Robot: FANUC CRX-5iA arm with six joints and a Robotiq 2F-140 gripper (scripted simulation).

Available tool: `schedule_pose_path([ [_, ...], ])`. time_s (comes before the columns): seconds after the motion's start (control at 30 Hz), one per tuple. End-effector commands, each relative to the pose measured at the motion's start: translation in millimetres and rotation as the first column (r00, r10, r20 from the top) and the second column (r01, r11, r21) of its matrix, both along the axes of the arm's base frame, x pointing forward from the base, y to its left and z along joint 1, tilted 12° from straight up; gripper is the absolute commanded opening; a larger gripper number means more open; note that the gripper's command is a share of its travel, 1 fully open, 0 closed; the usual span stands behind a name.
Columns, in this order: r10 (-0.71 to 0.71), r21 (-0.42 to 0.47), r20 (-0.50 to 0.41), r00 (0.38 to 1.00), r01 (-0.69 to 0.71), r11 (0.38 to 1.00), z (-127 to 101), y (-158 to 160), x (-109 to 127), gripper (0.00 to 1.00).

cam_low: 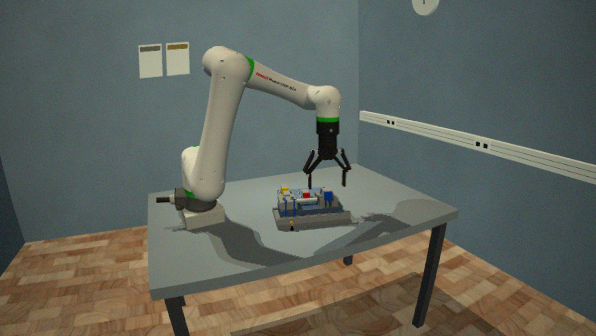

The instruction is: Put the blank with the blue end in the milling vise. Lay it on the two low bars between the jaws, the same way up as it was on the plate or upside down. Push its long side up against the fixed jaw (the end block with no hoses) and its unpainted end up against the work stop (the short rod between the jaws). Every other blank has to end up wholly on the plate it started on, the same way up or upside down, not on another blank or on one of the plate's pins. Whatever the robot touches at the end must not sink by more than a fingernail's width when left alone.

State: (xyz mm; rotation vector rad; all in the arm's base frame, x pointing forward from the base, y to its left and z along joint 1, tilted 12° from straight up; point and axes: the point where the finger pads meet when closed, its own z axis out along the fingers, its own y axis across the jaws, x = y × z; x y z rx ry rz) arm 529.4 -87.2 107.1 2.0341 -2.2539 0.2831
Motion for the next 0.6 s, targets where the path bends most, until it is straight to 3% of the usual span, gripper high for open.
schedule_pose_path([
  [0.0, 0.000, 0.000, 0.002, 1.000, 0.000, 1.000, 1.1, 0.1, 0.5, 1.00],
  [0.57, 0.000, 0.000, 0.002, 1.000, 0.000, 1.000, 4.0, 0.7, 0.4, 1.00],
])
